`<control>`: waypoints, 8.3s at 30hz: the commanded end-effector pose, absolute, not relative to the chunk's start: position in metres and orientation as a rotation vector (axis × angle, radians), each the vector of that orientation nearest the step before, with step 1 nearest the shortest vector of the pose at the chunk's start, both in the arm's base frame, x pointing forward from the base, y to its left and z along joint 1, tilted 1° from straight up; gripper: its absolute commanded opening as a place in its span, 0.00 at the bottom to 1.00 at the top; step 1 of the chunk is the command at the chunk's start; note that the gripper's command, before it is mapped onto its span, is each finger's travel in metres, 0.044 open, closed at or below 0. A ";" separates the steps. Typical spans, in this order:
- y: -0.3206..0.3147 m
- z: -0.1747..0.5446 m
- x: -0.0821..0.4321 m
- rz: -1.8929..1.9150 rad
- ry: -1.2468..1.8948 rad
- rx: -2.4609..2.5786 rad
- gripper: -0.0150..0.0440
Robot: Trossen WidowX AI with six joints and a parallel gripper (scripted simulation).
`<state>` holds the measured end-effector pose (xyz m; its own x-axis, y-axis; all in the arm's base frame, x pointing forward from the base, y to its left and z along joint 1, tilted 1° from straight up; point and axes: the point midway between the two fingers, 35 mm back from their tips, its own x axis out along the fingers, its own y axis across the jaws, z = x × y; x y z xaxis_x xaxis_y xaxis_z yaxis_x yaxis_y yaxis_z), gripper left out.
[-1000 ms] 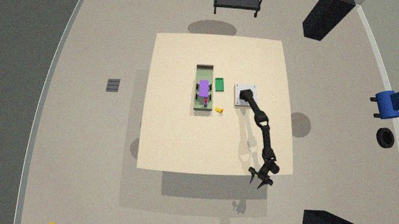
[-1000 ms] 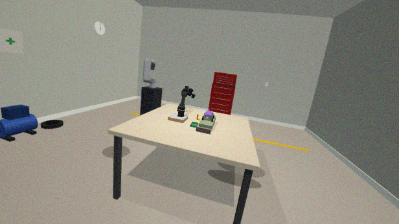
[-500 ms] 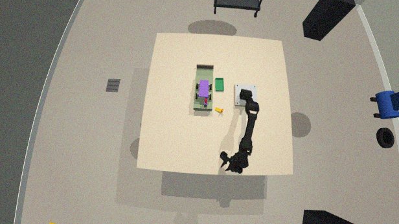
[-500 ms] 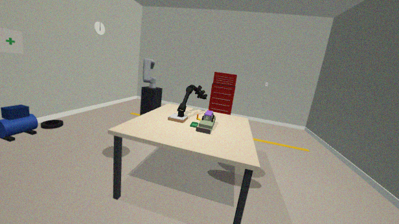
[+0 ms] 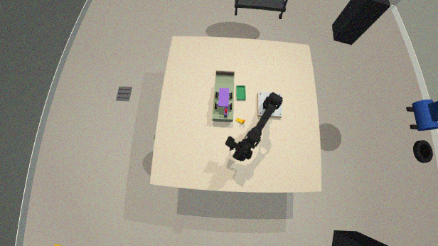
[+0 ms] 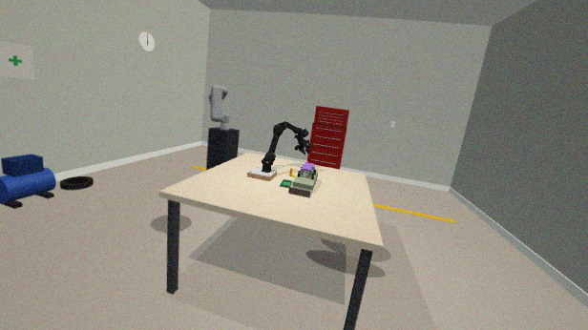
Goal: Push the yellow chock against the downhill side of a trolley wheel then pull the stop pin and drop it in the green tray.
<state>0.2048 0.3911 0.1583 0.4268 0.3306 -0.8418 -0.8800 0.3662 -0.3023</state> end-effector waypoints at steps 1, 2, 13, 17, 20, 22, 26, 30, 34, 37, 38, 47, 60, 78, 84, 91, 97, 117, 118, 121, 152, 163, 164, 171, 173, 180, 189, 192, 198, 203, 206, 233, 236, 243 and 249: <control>0.343 0.149 0.211 0.892 0.869 -0.923 0.58; 0.329 0.147 0.212 0.893 0.900 -0.937 0.58; 0.185 0.127 0.182 0.961 1.248 -0.989 0.58; 0.157 0.123 0.167 0.987 1.326 -0.974 0.58; 0.157 0.123 0.167 0.987 1.326 -0.974 0.58; 0.158 0.120 0.167 0.987 1.326 -0.974 0.58; 0.158 0.105 0.168 0.987 1.326 -0.974 0.58; 0.158 0.091 0.168 0.987 1.326 -0.974 0.58; 0.158 0.079 0.167 0.987 1.326 -0.974 0.58; 0.158 0.078 0.167 0.987 1.326 -0.974 0.58; 0.158 0.077 0.167 0.987 1.326 -0.974 0.58; 0.158 0.065 0.167 0.987 1.326 -0.974 0.58; 0.158 0.048 0.167 0.987 1.326 -0.974 0.58; 0.158 0.023 0.167 0.987 1.326 -0.974 0.58; 0.158 0.026 0.168 0.980 1.324 -0.971 0.40; 0.158 0.026 0.168 0.980 1.324 -0.971 0.32; 0.158 0.042 0.168 0.985 1.325 -0.973 0.25; 0.156 0.117 0.167 0.987 1.326 -0.974 0.25; 0.156 0.121 0.167 0.987 1.326 -0.974 0.25; 0.156 0.132 0.167 0.987 1.326 -0.974 0.25; 0.156 0.171 0.166 0.646 1.464 -0.630 0.25; 0.156 0.171 0.166 0.355 1.534 -0.337 0.25; 0.156 0.171 0.166 0.328 1.539 -0.310 0.25; 0.156 0.171 0.166 0.140 1.560 -0.120 0.25; 0.156 0.171 0.166 0.085 1.563 -0.066 0.25; 0.156 0.171 0.166 -0.105 1.563 0.126 0.25; 0.156 0.171 0.166 -0.351 1.537 0.372 0.25; 0.156 0.171 0.166 -0.433 1.523 0.454 0.25; 0.156 0.171 0.166 -0.596 1.484 0.617 0.25; 0.156 0.171 0.166 -0.731 1.441 0.752 0.25; 0.156 0.171 0.166 -0.811 1.412 0.832 0.25; 0.122 0.169 0.182 -1.109 1.267 1.127 0.25; 0.113 0.168 0.187 -1.111 1.265 1.128 0.25; 0.089 0.167 0.197 -1.113 1.262 1.129 0.25; 0.069 0.166 0.205 -1.113 1.260 1.128 0.25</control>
